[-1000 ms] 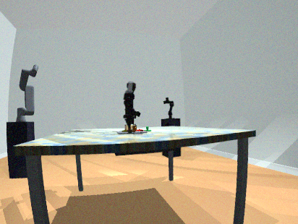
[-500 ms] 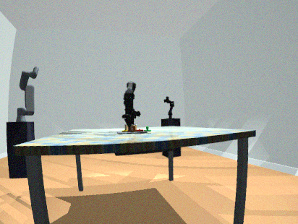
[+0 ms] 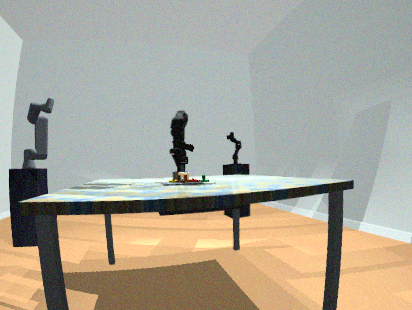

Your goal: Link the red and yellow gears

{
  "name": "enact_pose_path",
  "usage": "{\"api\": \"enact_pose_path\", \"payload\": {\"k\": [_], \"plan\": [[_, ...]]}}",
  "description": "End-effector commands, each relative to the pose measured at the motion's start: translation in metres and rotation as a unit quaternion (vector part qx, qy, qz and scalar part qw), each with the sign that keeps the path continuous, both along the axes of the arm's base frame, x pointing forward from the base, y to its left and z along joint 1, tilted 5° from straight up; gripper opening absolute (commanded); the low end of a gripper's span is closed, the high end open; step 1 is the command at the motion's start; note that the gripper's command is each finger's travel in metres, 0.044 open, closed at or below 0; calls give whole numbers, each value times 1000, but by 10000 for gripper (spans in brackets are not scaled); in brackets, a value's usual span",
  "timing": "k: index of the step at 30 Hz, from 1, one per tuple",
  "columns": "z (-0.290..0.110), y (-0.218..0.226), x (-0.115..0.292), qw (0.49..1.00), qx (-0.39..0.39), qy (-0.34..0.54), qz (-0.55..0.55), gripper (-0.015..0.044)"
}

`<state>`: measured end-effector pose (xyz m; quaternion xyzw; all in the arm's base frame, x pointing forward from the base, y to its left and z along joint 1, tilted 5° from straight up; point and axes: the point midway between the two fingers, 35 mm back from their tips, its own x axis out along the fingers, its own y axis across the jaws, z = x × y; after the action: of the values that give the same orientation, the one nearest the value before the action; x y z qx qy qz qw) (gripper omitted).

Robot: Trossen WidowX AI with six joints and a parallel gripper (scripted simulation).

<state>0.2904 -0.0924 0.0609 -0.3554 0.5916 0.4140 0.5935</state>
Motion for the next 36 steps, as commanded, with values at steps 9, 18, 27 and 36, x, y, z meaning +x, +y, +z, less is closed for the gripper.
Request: {"api": "enact_pose_path", "payload": {"k": [9,18,27,36], "plan": [[34,-2,1,1000,-4,-12,0,440],[34,-2,1,1000,-4,-12,0,440],[34,-2,1,1000,-4,-12,0,440],[34,-2,1,1000,-4,-12,0,440]]}}
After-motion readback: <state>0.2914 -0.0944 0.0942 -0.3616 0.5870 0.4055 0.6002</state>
